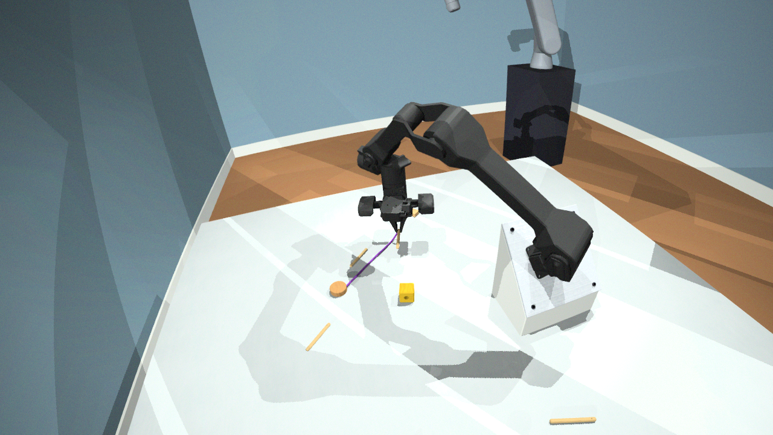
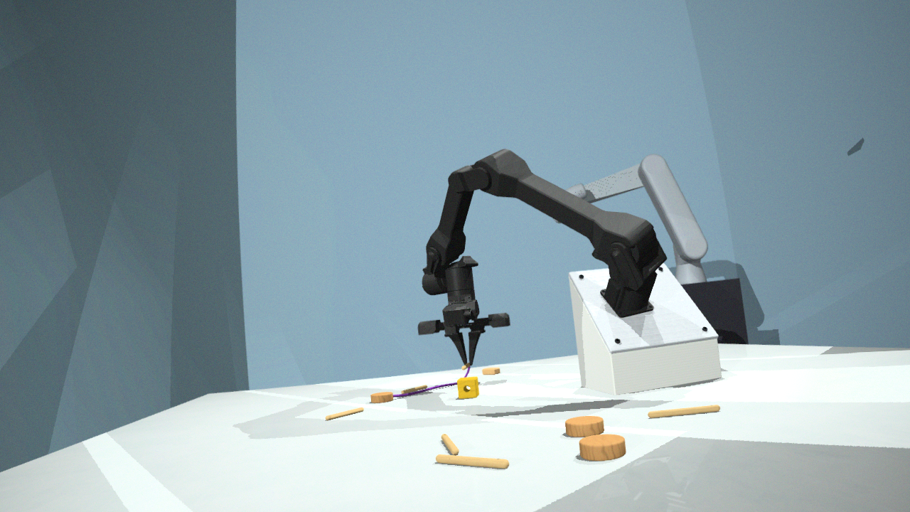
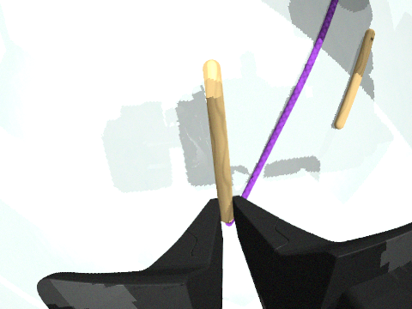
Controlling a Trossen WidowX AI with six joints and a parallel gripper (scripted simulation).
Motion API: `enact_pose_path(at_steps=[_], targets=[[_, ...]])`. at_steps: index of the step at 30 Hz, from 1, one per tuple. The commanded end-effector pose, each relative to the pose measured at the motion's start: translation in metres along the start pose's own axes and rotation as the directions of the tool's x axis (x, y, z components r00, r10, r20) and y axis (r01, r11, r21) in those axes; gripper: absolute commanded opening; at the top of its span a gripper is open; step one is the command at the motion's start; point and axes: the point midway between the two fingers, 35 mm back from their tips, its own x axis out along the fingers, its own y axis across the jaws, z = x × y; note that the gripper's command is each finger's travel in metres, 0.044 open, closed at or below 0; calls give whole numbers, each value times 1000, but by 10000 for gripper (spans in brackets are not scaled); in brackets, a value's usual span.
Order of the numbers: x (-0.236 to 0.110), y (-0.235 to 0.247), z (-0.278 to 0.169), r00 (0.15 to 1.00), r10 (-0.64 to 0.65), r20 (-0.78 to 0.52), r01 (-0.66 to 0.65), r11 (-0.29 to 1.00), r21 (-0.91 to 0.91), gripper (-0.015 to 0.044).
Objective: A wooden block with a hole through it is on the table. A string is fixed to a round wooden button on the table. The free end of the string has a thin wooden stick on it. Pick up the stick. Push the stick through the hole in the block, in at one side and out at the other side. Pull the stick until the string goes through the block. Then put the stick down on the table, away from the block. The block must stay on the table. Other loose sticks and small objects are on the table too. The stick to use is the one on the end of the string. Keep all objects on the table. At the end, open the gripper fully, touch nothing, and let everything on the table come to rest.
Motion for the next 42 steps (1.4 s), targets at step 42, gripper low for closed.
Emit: enact_pose_path(at_steps=[42], targets=[[22,25,30,1000,-2,2,2,1000,3,0]])
